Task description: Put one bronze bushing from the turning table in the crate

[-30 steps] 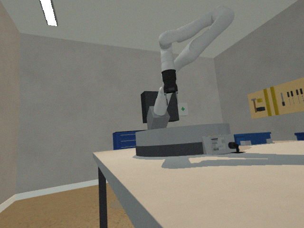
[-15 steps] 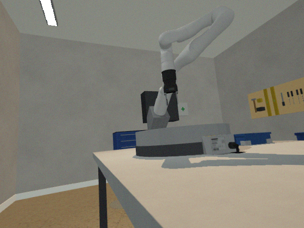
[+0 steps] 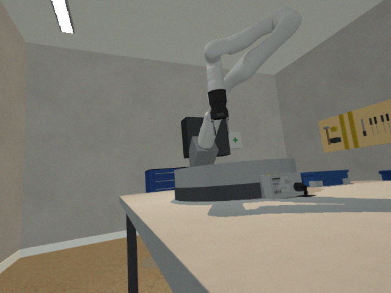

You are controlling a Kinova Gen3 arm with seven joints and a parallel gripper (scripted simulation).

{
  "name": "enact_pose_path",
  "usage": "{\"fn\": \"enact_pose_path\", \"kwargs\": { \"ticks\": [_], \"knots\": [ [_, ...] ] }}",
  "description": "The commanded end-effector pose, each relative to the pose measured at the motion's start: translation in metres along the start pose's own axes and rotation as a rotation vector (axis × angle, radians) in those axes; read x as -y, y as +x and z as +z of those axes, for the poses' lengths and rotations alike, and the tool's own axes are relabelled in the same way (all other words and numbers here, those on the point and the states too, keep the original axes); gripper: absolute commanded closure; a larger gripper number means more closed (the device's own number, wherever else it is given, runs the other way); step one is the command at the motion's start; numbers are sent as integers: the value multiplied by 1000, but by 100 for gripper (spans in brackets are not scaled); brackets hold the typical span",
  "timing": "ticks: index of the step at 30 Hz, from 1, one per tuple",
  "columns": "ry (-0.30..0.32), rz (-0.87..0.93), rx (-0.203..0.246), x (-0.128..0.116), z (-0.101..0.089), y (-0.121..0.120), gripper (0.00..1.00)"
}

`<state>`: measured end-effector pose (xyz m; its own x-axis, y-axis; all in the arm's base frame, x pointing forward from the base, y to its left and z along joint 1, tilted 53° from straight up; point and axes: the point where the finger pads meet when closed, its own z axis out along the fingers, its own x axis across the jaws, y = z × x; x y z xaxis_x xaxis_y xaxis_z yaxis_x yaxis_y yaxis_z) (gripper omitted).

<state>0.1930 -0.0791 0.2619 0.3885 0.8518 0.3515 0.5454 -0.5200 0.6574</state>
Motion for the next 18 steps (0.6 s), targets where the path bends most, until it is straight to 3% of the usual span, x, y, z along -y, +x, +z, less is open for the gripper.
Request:
{"fn": "enact_pose_path", "kwargs": {
  "ticks": [1, 10, 15, 18],
  "knots": [
    [0, 0, 0, 0, 0, 0, 0],
    [0, 0, 0, 0, 0, 0, 0],
    [-94, 10, 6, -18, 43, -10, 0],
    [-94, 10, 6, -18, 43, -10, 0]
  ]
}}
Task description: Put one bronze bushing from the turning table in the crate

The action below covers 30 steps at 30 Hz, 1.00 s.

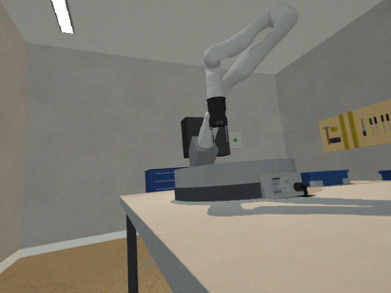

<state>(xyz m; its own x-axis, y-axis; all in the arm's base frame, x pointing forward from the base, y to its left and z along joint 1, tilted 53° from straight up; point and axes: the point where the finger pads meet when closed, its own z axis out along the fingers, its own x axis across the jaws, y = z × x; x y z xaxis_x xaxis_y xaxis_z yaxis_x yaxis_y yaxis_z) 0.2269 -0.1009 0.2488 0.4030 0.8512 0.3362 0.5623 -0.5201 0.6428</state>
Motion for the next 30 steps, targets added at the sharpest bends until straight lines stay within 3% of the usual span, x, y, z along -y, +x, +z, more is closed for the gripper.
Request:
{"fn": "enact_pose_path", "kwargs": {
  "ticks": [1, 9, 10, 14, 26, 27, 30],
  "knots": [
    [-116, 12, -15, 3, 8, 0, 0],
    [-116, 12, -15, 3, 8, 0, 0],
    [-5, 3, -23, 3, 8, 2, 0],
    [-116, 13, -15, 3, 8, 0, 0],
    [-116, 13, -15, 3, 8, 0, 0],
    [-6, 5, -27, 3, 8, 2, 0],
    [-89, 11, -18, 3, 8, 0, 0]
  ]
}}
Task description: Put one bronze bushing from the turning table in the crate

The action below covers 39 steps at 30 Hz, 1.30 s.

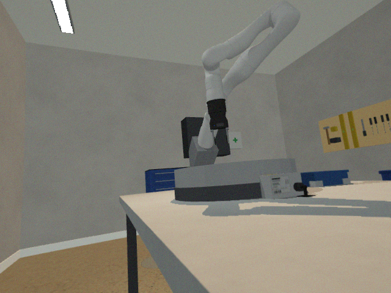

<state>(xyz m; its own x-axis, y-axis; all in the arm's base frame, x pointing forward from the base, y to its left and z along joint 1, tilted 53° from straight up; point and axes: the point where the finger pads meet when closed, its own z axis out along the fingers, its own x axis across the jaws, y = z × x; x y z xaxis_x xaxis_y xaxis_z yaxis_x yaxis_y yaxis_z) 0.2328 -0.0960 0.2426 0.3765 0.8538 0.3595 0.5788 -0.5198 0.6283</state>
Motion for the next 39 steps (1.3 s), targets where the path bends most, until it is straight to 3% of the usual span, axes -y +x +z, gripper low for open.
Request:
{"fn": "enact_pose_path", "kwargs": {
  "ticks": [1, 13, 14, 18, 30, 31, 39],
  "knots": [
    [-139, 12, 20, 0, 0, -5, 0],
    [-139, 12, 20, 0, 0, -5, 0],
    [-30, 6, 7, 0, 0, -2, 0],
    [-139, 12, 20, 0, 0, -5, 0],
    [-139, 12, 20, 0, 0, -5, 0],
    [-5, 6, 3, 0, 0, -2, 0],
    [-5, 6, 3, 0, 0, -2, 0]
  ]
}}
